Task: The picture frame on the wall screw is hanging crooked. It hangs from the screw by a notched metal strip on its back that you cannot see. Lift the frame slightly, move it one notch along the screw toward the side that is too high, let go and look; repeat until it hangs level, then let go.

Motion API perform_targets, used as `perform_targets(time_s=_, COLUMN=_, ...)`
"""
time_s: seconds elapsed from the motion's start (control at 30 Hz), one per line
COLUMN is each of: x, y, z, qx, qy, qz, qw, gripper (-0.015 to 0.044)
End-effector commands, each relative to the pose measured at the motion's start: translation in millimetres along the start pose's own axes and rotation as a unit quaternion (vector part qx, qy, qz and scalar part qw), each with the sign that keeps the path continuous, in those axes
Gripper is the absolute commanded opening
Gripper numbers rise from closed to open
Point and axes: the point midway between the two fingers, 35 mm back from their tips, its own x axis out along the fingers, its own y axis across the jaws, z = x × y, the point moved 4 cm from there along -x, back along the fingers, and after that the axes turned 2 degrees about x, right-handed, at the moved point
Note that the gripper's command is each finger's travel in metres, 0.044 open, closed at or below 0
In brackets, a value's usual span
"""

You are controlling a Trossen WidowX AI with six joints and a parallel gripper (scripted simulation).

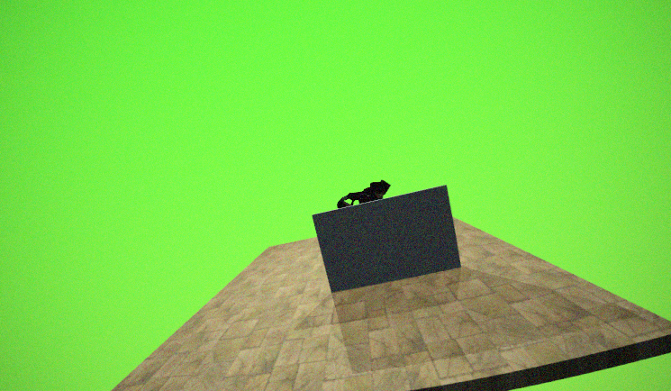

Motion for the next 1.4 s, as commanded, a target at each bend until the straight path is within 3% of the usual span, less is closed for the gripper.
perform_targets(time_s=0.0, x=-0.2, y=0.1, z=0.5, qx=0.002, qy=-0.002, qz=0.001, qw=1.000, gripper=0.0260)
perform_targets(time_s=0.23, x=1.9, y=-0.7, z=-0.4, qx=0.000, qy=0.000, qz=0.000, qw=1.000, gripper=0.0260)
perform_targets(time_s=0.5, x=64.8, y=-39.0, z=0.3, qx=0.006, qy=0.004, qz=0.008, qw=1.000, gripper=0.0260)
perform_targets(time_s=1.37, x=81.8, y=-38.0, z=-3.6, qx=0.006, qy=0.004, qz=0.009, qw=1.000, gripper=0.0260)
